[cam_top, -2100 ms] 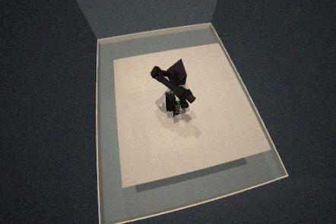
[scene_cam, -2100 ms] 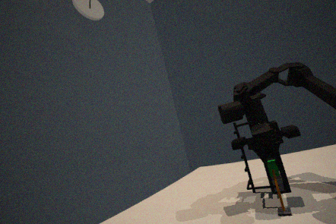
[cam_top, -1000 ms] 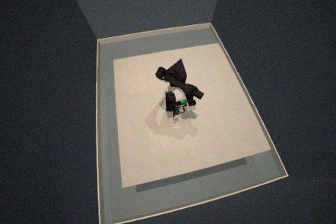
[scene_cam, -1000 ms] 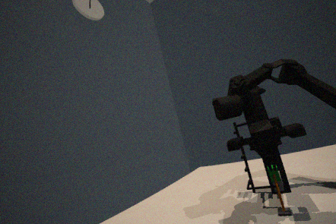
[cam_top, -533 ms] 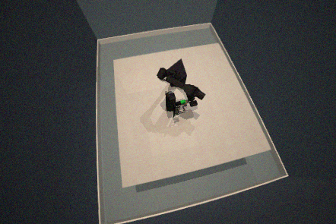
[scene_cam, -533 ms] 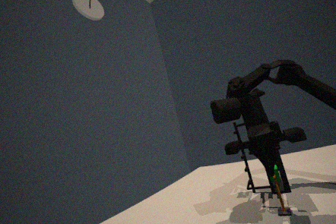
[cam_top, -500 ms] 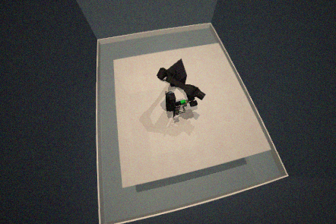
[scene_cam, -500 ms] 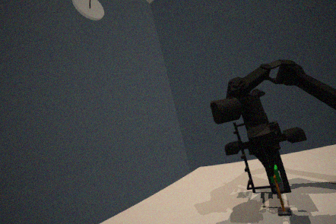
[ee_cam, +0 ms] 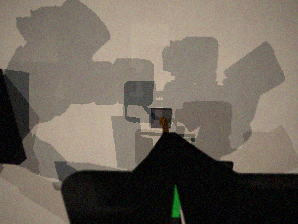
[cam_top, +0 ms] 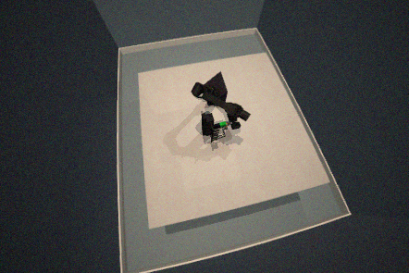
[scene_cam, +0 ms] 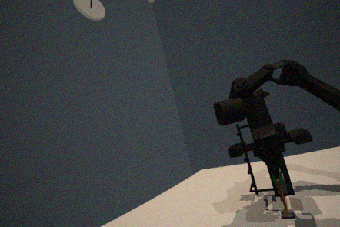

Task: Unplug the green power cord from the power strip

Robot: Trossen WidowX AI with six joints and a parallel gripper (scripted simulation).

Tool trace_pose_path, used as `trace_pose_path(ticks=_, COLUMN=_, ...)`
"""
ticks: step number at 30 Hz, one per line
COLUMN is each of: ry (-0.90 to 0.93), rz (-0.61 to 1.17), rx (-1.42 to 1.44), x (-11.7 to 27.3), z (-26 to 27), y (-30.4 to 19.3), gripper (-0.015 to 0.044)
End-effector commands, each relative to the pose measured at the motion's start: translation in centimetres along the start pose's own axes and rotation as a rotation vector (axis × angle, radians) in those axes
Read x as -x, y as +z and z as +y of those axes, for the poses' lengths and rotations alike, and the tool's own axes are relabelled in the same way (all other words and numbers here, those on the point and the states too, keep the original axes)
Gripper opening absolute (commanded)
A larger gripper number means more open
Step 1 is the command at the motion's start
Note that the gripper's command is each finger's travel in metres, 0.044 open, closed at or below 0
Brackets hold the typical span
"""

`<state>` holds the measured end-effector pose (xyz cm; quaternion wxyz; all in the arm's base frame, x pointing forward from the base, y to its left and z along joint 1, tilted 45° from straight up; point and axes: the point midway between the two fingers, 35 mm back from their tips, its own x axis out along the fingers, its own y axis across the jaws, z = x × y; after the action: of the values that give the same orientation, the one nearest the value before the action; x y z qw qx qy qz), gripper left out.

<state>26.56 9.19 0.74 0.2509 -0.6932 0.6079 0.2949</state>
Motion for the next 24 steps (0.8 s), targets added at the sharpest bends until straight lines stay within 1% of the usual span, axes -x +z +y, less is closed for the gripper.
trace_pose_path(ticks=1, ry=0.001, rz=-0.004, rx=-0.005, x=0.26, z=-0.09, y=0.04, gripper=0.0)
trace_pose_path(ticks=24, ry=0.001, rz=-0.003, rx=-0.005, x=0.04, z=-0.17, y=0.04, gripper=0.0)
